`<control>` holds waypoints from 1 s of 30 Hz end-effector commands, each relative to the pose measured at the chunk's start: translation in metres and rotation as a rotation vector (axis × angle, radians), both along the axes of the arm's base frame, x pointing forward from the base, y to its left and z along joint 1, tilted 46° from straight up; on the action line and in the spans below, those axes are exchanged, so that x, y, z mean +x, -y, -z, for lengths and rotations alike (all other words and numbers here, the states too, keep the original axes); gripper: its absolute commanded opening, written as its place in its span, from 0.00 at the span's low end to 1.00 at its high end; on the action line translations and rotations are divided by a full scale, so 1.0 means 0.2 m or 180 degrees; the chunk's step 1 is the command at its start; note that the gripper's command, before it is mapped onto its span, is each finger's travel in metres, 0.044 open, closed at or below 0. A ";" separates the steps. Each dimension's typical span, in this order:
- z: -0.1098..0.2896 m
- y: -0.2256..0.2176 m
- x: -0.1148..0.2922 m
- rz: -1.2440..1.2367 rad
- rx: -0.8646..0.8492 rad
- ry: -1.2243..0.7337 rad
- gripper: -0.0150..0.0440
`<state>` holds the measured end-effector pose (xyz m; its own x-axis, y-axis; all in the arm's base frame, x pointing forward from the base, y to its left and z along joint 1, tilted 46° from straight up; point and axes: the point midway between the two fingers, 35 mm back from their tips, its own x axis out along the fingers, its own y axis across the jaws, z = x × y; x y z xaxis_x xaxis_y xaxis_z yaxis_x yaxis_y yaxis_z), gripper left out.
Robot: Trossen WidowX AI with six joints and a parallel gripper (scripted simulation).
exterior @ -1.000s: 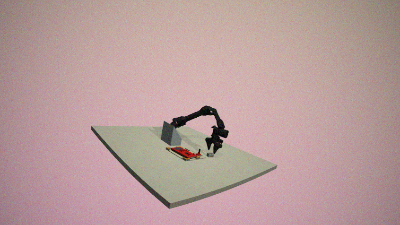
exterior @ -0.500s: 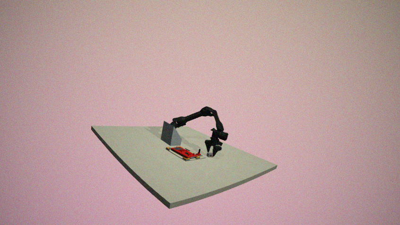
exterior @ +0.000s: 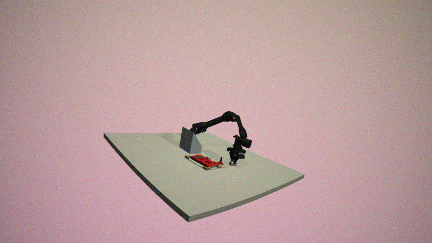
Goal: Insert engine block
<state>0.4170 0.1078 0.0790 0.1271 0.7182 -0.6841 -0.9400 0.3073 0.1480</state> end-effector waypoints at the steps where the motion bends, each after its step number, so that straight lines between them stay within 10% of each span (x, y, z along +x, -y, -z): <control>1: 0.01 0.00 0.00 0.0011 -0.0003 -0.0024 0.44; 6: -0.01 0.02 0.00 0.0011 -0.0007 -0.0024 0.25; 30: -0.26 0.30 -0.03 0.0011 -0.0035 -0.0029 0.25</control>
<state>0.4111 0.0545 0.1230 0.1154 0.7095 -0.6952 -0.9352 0.3134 0.1647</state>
